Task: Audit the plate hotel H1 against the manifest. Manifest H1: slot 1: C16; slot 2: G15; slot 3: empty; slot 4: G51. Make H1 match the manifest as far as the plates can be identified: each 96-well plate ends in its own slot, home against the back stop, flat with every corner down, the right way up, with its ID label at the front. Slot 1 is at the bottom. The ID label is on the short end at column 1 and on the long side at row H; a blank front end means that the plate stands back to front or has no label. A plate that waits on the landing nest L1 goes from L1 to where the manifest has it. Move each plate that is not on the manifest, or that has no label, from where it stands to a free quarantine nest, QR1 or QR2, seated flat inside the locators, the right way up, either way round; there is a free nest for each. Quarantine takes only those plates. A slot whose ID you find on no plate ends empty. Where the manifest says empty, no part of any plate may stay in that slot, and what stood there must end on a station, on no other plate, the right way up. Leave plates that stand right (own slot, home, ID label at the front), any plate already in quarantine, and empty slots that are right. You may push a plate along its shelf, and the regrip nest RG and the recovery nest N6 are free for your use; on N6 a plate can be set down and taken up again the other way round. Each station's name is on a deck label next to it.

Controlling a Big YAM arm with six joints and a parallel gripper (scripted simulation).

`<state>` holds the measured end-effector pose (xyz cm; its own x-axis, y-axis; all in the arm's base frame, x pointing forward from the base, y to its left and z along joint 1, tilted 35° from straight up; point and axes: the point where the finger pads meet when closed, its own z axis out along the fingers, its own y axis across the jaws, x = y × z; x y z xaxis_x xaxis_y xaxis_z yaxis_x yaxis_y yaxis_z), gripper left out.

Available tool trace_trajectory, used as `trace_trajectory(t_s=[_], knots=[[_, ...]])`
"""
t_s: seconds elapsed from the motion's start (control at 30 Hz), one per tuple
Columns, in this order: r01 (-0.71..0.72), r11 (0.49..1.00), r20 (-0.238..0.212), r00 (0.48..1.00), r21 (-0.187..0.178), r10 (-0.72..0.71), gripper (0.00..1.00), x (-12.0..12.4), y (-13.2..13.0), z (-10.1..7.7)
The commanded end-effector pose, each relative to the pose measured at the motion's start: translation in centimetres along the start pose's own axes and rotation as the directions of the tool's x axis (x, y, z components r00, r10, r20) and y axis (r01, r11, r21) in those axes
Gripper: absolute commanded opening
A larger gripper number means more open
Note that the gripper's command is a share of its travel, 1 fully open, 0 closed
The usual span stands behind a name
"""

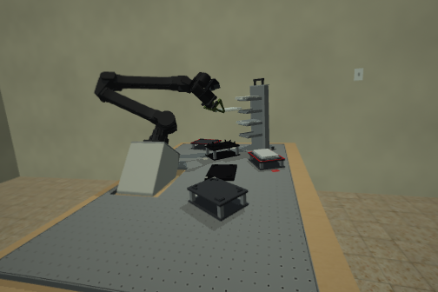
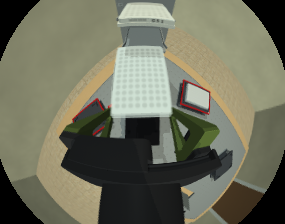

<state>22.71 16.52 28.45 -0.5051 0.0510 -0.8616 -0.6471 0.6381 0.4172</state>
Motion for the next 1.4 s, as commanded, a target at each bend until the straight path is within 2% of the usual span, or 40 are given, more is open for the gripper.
trace_trajectory(t_s=[0.0, 0.6, 1.37], knots=[[-0.012, 1.000, -0.009, 1.000, 0.018, 0.012, 0.86, 0.5, -0.7, 0.0], [-0.003, 1.000, -0.001, 1.000, 0.015, 0.003, 0.86, 0.5, -0.5, -0.3], [-0.001, 1.000, -0.002, 1.000, 0.015, 0.001, 0.86, 2.9, -0.4, -1.7]])
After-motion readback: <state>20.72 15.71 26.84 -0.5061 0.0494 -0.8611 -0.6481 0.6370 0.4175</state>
